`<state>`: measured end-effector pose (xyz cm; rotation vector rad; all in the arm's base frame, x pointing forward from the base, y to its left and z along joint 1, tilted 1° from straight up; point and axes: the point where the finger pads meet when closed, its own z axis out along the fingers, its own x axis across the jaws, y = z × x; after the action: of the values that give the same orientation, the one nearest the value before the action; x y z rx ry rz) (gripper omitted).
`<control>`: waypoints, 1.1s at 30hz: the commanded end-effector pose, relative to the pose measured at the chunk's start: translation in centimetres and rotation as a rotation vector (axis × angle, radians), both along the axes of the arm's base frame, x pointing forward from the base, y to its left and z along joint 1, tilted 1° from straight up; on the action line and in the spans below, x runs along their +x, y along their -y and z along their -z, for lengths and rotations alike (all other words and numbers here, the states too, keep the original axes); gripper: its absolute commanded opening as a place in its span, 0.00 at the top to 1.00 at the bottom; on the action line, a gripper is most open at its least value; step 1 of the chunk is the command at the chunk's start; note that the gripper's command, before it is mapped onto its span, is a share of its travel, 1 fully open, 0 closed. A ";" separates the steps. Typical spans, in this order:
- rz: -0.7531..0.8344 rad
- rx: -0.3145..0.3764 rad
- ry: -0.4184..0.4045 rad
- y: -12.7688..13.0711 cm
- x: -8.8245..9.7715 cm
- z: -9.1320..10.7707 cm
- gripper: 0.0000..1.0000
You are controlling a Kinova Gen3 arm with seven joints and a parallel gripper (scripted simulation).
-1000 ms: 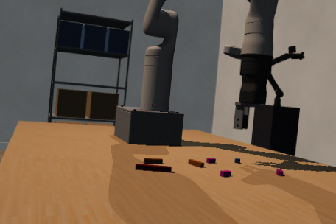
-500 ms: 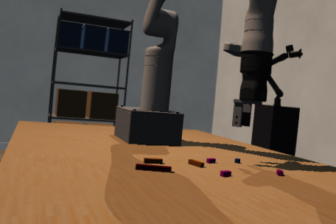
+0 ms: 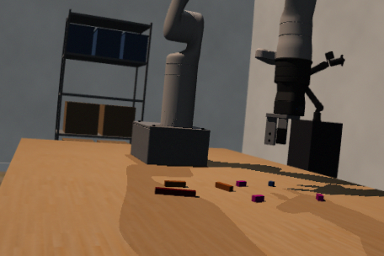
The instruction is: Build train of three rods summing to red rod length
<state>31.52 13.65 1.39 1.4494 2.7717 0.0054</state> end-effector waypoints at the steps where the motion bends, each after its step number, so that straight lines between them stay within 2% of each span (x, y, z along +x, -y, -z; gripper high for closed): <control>1: -0.011 0.000 0.001 0.1 0.0 0.0 0.00; 7: -0.115 -0.006 -0.001 1.0 0.0 0.2 0.00; 14: -0.363 -0.016 -0.007 3.0 -0.1 0.8 0.00; 16: -0.363 -0.016 -0.007 3.0 -0.1 0.8 0.00; 29: -0.959 -0.021 -0.010 6.4 0.0 1.8 0.00; 31: -1.034 -0.020 -0.008 6.7 0.1 1.9 0.00; 33: -1.034 -0.020 -0.008 6.7 0.1 1.9 0.00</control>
<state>31.66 7.40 -0.44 -0.1190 3.1187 -0.0217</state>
